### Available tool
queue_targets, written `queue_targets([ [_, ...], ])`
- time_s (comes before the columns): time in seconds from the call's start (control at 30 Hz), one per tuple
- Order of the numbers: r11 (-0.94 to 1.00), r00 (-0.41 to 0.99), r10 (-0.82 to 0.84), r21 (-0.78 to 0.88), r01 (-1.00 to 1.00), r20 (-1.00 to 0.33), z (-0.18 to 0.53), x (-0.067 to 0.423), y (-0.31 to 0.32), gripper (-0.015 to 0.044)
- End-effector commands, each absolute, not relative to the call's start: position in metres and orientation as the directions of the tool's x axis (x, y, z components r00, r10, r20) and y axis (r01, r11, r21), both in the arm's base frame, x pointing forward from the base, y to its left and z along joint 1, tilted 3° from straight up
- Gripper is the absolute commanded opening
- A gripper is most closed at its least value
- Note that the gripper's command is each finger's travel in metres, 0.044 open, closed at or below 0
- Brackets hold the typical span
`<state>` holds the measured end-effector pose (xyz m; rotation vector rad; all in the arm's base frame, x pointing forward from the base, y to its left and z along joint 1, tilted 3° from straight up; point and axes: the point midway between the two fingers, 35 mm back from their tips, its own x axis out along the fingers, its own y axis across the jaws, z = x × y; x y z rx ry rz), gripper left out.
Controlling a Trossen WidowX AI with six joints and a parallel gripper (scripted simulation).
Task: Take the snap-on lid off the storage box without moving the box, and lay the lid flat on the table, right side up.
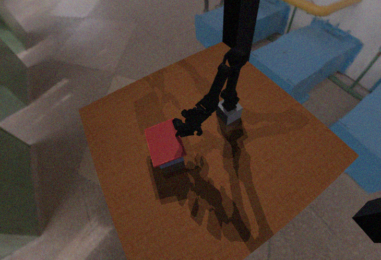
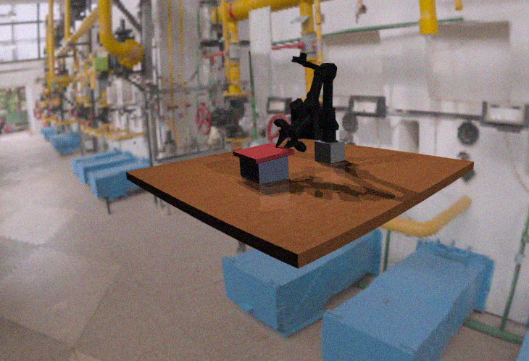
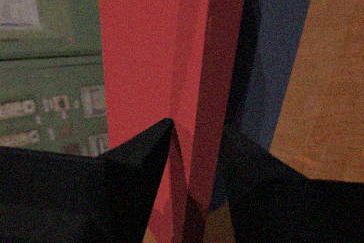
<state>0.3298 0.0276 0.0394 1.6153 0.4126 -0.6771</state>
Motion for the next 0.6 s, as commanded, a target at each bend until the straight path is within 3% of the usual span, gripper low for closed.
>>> queue_targets([
  [0.0, -0.161, 0.763, -0.113, 0.769, 0.618, -0.636, 0.0414, 0.3299, 0.0275, 0.0000],
  [0.57, -0.162, 0.763, -0.114, 0.770, 0.617, -0.636, 0.0427, 0.3305, 0.0274, 0.0000],
])
